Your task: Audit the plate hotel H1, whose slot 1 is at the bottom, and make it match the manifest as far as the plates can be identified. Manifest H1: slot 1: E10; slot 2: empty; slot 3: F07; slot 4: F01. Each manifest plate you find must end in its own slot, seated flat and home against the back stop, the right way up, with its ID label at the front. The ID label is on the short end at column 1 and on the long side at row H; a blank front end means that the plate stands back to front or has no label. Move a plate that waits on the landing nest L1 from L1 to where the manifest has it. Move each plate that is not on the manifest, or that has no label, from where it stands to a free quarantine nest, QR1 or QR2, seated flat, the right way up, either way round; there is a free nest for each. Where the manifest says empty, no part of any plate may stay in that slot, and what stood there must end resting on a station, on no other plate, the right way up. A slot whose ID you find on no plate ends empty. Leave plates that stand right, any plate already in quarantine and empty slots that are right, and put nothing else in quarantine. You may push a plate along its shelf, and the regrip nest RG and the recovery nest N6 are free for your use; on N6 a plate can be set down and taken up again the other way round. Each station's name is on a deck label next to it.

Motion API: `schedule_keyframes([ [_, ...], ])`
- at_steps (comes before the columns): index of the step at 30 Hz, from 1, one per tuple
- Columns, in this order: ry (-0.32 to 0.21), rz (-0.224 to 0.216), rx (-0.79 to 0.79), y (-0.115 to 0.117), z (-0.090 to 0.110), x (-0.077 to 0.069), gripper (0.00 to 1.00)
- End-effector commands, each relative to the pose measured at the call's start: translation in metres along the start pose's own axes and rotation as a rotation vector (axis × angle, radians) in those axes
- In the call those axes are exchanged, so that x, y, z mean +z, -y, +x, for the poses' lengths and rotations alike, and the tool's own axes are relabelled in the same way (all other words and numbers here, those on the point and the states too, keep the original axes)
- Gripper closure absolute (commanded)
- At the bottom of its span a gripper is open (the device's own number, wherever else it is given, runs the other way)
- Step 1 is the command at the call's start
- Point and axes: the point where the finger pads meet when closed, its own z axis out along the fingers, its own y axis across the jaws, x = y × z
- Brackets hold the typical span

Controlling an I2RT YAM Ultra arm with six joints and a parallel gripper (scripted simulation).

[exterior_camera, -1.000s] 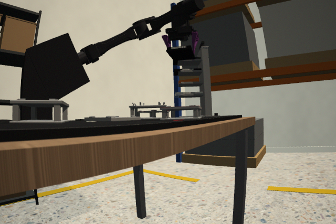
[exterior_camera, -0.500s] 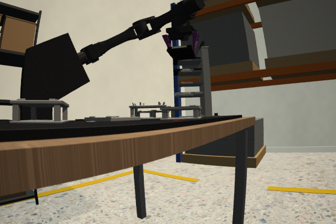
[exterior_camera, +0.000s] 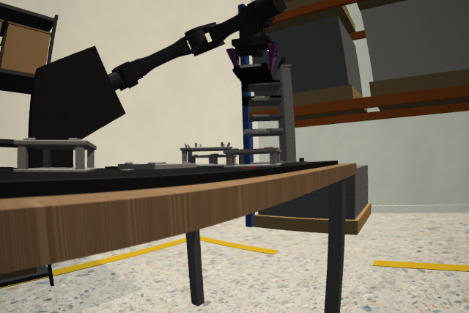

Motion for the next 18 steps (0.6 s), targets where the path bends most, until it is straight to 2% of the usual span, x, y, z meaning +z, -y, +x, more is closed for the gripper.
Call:
schedule_keyframes([
  [1, -0.011, 0.024, 0.016, 0.001, 0.005, -0.013, 0.14],
  [4, -0.011, 0.024, 0.016, 0.001, 0.005, -0.013, 0.14],
  [7, -0.002, 0.008, 0.021, -0.005, 0.003, -0.006, 0.14],
  [10, -0.001, 0.008, -0.007, -0.005, 0.004, 0.002, 0.14],
  [12, -0.001, 0.008, -0.007, -0.005, 0.004, 0.002, 0.14],
  [18, -0.001, 0.008, -0.019, -0.003, 0.004, 0.018, 0.14],
])
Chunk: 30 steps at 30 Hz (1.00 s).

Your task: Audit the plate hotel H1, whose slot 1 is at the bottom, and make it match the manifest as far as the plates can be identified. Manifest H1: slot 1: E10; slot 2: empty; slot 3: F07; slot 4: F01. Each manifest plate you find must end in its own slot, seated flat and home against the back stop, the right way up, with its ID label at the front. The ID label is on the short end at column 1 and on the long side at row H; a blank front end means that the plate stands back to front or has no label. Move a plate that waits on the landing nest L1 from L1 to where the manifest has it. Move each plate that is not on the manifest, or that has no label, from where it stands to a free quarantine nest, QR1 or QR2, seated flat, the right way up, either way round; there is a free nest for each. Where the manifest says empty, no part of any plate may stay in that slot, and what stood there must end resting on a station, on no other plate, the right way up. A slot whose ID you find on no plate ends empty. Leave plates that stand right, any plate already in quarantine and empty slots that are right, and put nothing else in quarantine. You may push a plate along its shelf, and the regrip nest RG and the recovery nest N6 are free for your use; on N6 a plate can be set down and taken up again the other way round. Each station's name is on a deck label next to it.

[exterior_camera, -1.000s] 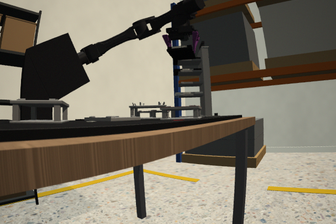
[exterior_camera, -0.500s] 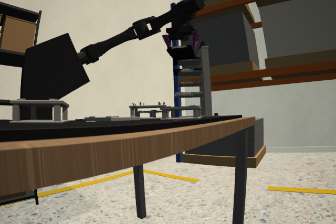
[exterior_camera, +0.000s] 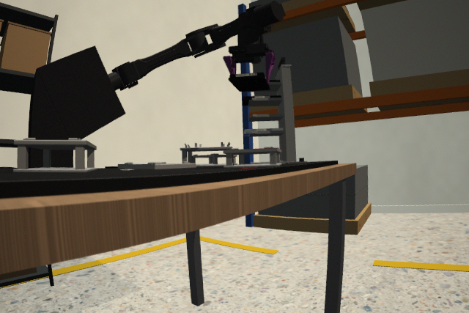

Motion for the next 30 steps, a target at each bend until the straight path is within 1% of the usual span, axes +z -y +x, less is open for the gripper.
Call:
schedule_keyframes([
  [1, -0.017, 0.033, -0.019, 0.007, 0.003, -0.002, 0.14],
  [9, -0.016, 0.033, -0.019, 0.010, 0.004, 0.019, 0.14],
  [11, -0.016, 0.033, -0.019, 0.010, 0.004, 0.019, 0.14],
  [26, -0.016, 0.033, -0.019, 0.014, 0.006, 0.059, 0.14],
  [28, -0.016, 0.033, -0.019, 0.014, 0.006, 0.059, 0.14],
  [30, -0.016, 0.034, -0.019, 0.014, 0.006, 0.064, 0.14],
])
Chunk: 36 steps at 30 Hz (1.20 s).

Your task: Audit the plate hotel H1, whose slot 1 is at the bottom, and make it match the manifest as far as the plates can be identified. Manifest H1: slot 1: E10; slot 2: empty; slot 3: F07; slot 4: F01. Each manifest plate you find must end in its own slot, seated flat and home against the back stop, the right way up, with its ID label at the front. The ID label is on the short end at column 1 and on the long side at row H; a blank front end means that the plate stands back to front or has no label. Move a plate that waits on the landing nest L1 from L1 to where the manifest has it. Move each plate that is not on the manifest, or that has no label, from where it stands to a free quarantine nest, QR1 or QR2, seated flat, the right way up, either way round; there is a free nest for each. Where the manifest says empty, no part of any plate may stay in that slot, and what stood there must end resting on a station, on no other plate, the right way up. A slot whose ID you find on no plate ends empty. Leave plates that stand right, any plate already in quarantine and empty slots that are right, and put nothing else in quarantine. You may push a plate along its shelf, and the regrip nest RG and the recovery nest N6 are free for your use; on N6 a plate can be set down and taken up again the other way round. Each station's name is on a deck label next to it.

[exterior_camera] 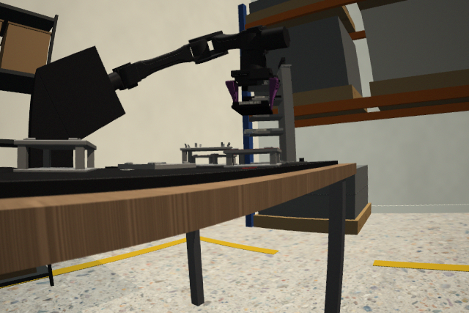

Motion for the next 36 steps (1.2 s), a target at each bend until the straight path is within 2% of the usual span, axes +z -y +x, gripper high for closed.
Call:
schedule_keyframes([
  [1, -0.011, 0.031, -0.007, 0.007, 0.003, -0.002, 0.14],
  [10, -0.010, 0.031, -0.007, 0.008, 0.004, 0.022, 0.14],
  [36, -0.010, 0.031, -0.007, 0.006, 0.003, 0.022, 0.14],
])
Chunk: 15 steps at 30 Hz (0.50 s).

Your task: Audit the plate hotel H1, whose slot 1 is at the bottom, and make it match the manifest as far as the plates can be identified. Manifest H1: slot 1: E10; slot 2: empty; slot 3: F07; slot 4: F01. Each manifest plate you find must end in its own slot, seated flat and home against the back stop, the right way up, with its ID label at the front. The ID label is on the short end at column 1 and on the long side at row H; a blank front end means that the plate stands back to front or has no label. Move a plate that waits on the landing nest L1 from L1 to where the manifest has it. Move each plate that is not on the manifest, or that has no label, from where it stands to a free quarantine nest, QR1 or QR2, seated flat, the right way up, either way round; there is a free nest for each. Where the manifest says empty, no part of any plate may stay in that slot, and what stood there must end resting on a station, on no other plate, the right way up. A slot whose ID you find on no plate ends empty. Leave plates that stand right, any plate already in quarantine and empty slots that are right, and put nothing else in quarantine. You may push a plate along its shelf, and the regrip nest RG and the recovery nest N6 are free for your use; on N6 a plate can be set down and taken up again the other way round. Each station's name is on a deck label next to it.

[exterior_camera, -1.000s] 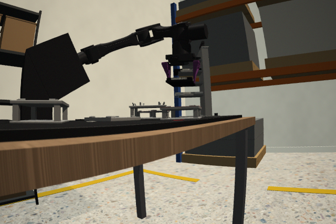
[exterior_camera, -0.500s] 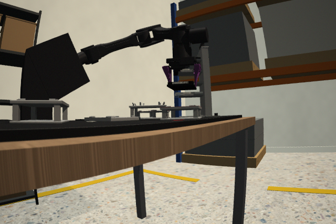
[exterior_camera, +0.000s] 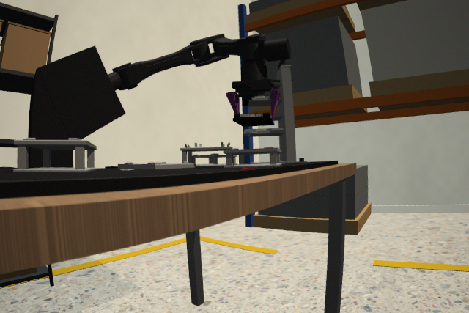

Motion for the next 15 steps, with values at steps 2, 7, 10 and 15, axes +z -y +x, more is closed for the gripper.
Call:
schedule_keyframes([
  [2, -0.007, 0.017, -0.001, 0.0031, 0.0012, -0.0078, 0.14],
  [7, -0.007, 0.017, -0.001, 0.0028, 0.0011, -0.0045, 0.14],
  [10, -0.007, 0.017, -0.001, 0.0026, 0.0009, -0.0025, 0.14],
  [15, -0.007, 0.017, -0.001, 0.0026, 0.0008, -0.0005, 0.14],
])
